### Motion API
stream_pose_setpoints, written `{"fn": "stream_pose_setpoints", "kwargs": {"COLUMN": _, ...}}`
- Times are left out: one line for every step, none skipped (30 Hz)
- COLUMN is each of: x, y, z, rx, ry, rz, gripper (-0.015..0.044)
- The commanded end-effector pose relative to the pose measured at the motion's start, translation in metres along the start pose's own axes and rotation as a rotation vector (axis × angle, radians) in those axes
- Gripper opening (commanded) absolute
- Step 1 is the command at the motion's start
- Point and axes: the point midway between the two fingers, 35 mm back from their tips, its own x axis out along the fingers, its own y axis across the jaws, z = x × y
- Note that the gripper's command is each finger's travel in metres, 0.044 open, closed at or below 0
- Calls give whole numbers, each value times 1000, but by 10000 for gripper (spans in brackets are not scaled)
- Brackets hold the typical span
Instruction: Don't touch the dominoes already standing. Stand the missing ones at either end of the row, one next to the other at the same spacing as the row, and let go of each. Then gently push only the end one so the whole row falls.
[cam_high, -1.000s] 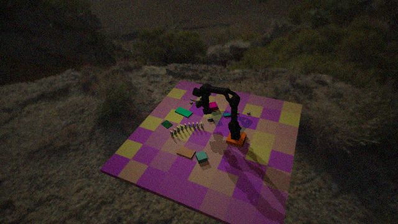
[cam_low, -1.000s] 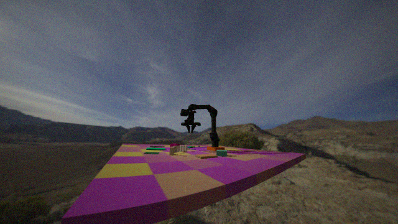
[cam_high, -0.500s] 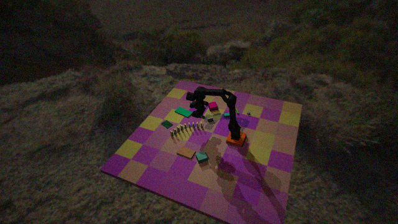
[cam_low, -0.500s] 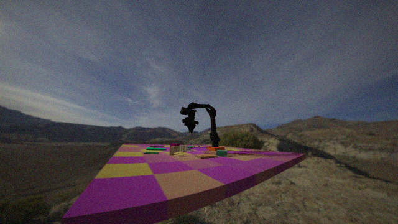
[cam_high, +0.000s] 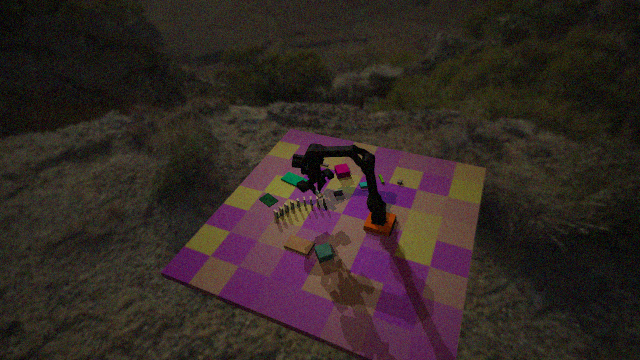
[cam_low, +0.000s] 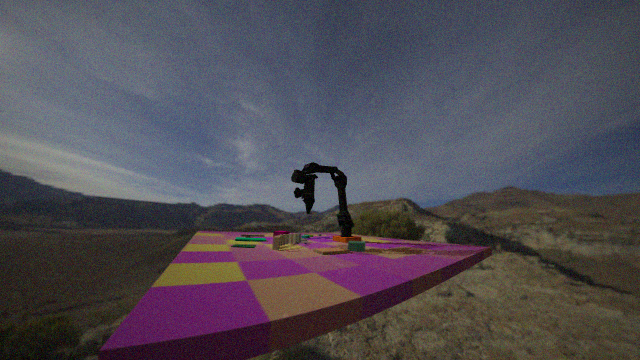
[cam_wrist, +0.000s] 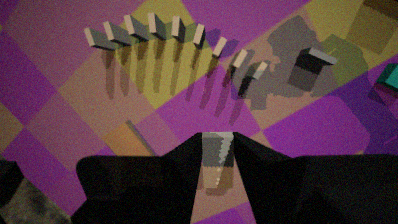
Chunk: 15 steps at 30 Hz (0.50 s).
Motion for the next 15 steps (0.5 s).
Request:
{"fn": "stream_pose_setpoints", "kwargs": {"x": -1, "y": 2, "z": 1, "rx": 23, "ry": -5, "rz": 1, "gripper": 107}}
{"fn": "stream_pose_setpoints", "kwargs": {"x": 1, "y": 3, "z": 2, "rx": 18, "ry": -16, "rz": 0, "gripper": 107}}
{"fn": "stream_pose_setpoints", "kwargs": {"x": 3, "y": 4, "z": 4, "rx": 8, "ry": -34, "rz": -1, "gripper": 107}}
{"fn": "stream_pose_setpoints", "kwargs": {"x": 5, "y": 6, "z": 6, "rx": -4, "ry": -56, "rz": -3, "gripper": 107}}
{"fn": "stream_pose_setpoints", "kwargs": {"x": 8, "y": 8, "z": 8, "rx": -15, "ry": -77, "rz": -5, "gripper": 107}}
{"fn": "stream_pose_setpoints", "kwargs": {"x": 10, "y": 9, "z": 10, "rx": -26, "ry": -99, "rz": -7, "gripper": 107}}
{"fn": "stream_pose_setpoints", "kwargs": {"x": 13, "y": 11, "z": 11, "rx": -37, "ry": -121, "rz": -9, "gripper": 107}}
{"fn": "stream_pose_setpoints", "kwargs": {"x": 15, "y": 13, "z": 13, "rx": -47, "ry": -142, "rz": -11, "gripper": 107}}
{"fn": "stream_pose_setpoints", "kwargs": {"x": 17, "y": 15, "z": 15, "rx": -57, "ry": -164, "rz": -12, "gripper": 107}}
{"fn": "stream_pose_setpoints", "kwargs": {"x": 19, "y": 16, "z": 17, "rx": -67, "ry": -185, "rz": -14, "gripper": 107}}
{"fn": "stream_pose_setpoints", "kwargs": {"x": 22, "y": 18, "z": 18, "rx": -77, "ry": -207, "rz": -15, "gripper": 107}}
{"fn": "stream_pose_setpoints", "kwargs": {"x": 24, "y": 20, "z": 20, "rx": -86, "ry": -228, "rz": -17, "gripper": 107}}
{"fn": "stream_pose_setpoints", "kwargs": {"x": 25, "y": 22, "z": 21, "rx": -95, "ry": -250, "rz": -18, "gripper": 107}}
{"fn": "stream_pose_setpoints", "kwargs": {"x": 27, "y": 23, "z": 23, "rx": -104, "ry": -271, "rz": -19, "gripper": 107}}
{"fn": "stream_pose_setpoints", "kwargs": {"x": 29, "y": 25, "z": 24, "rx": -113, "ry": -292, "rz": -21, "gripper": 107}}
